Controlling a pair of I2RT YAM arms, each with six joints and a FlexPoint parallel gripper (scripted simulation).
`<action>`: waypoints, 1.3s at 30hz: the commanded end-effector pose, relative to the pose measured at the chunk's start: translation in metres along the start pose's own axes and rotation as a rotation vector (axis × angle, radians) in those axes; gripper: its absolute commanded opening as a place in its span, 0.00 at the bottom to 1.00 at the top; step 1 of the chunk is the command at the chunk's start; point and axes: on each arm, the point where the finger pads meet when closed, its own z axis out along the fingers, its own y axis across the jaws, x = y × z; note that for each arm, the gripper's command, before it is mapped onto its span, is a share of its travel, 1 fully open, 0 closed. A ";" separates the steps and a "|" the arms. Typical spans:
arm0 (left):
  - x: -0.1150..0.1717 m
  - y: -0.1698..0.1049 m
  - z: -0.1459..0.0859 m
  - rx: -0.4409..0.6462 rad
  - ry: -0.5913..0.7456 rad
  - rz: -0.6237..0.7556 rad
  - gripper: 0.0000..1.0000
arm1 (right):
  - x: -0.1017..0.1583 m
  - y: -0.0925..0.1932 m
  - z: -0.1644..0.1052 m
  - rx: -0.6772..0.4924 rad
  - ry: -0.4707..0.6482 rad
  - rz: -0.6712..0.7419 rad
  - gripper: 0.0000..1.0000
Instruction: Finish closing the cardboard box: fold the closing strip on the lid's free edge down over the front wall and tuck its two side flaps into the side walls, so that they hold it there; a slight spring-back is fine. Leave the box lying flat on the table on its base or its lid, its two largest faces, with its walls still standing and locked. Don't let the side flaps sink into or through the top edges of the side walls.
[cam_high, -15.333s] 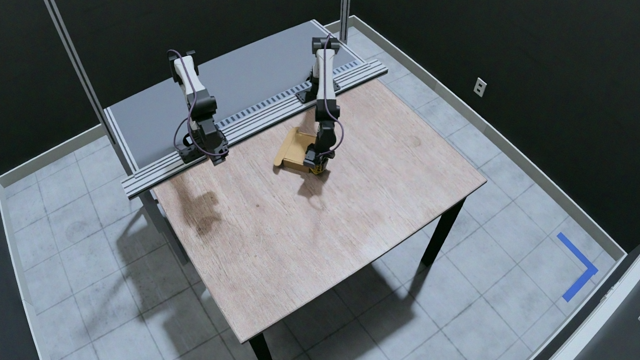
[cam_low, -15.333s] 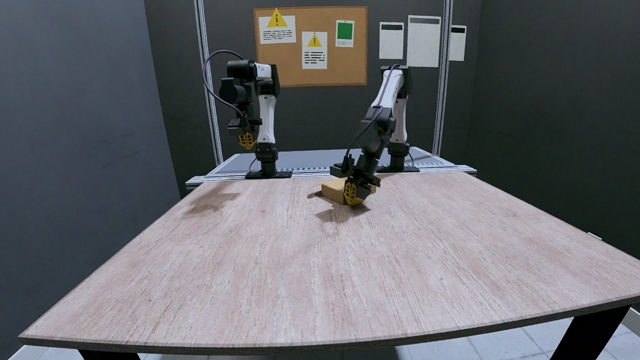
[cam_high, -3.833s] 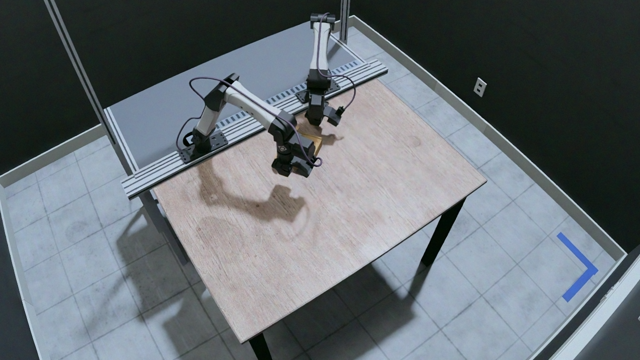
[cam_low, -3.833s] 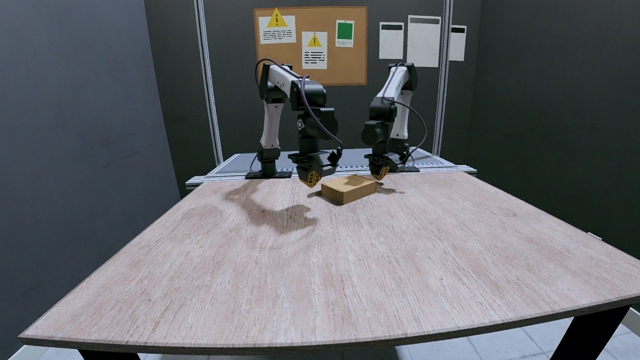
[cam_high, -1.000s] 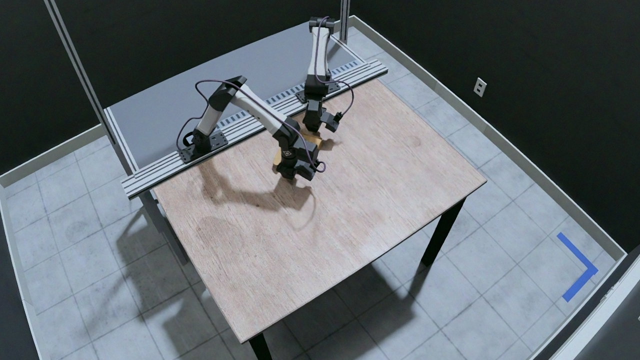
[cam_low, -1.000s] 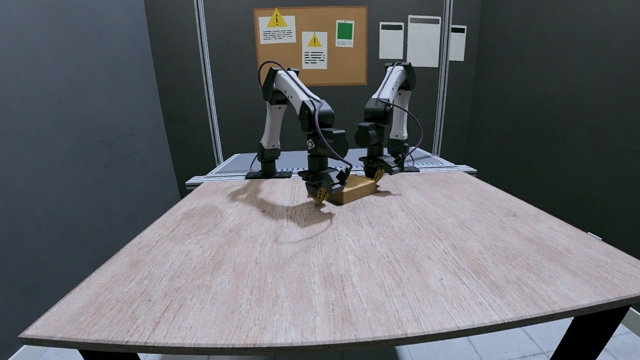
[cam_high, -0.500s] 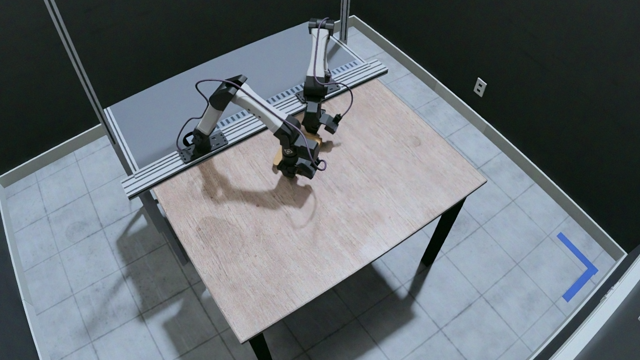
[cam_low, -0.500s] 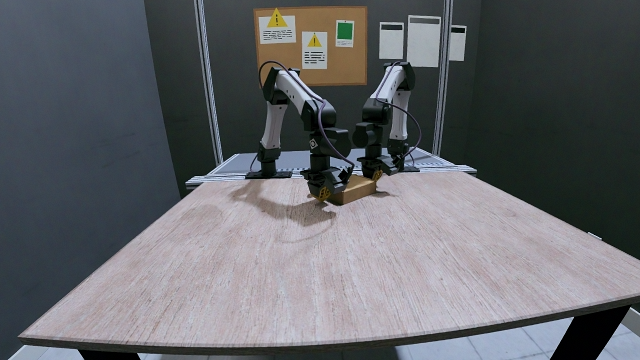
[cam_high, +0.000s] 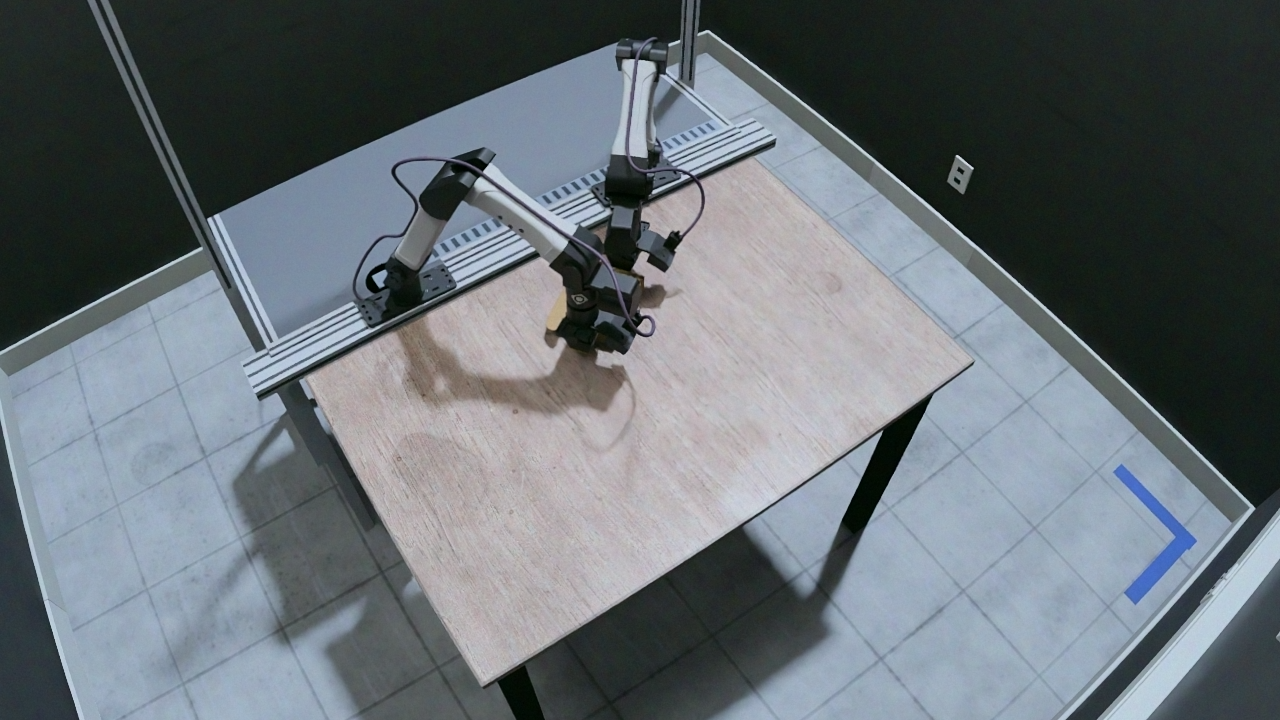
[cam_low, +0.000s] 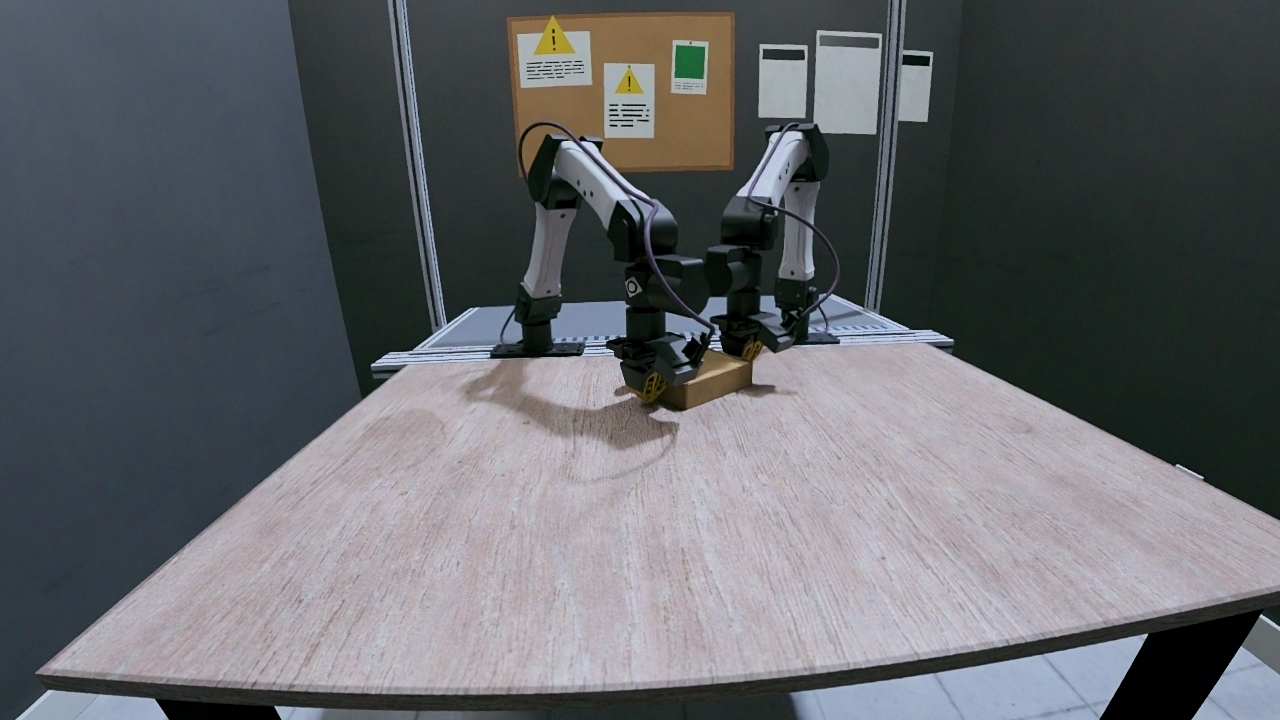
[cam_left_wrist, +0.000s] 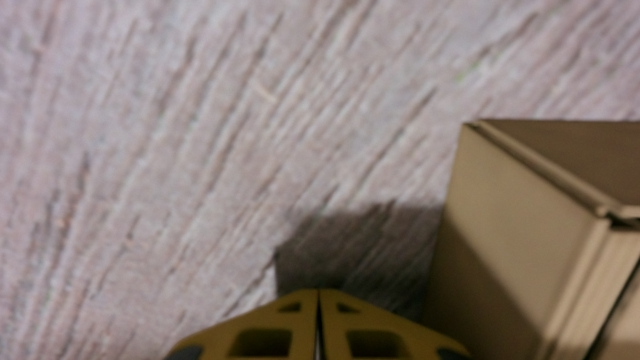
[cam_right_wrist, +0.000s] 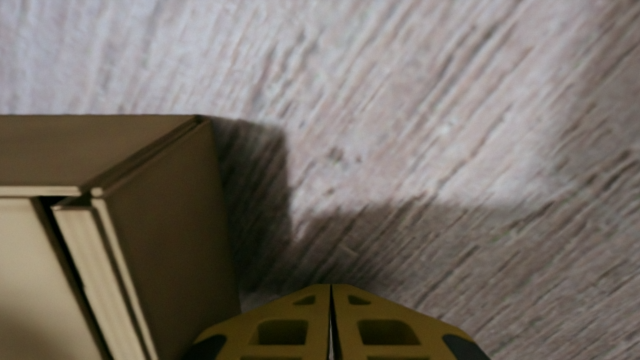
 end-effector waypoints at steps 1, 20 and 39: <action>0.004 -0.007 -0.002 -0.001 0.007 0.006 0.00 | -0.001 0.002 -0.013 0.008 -0.039 0.009 0.00; -0.016 -0.019 -0.001 0.002 0.004 0.098 0.00 | -0.002 -0.011 -0.015 0.002 -0.050 0.113 0.00; -0.039 -0.034 -0.001 -0.002 0.005 0.209 0.00 | 0.003 -0.024 -0.013 -0.002 -0.046 0.233 0.00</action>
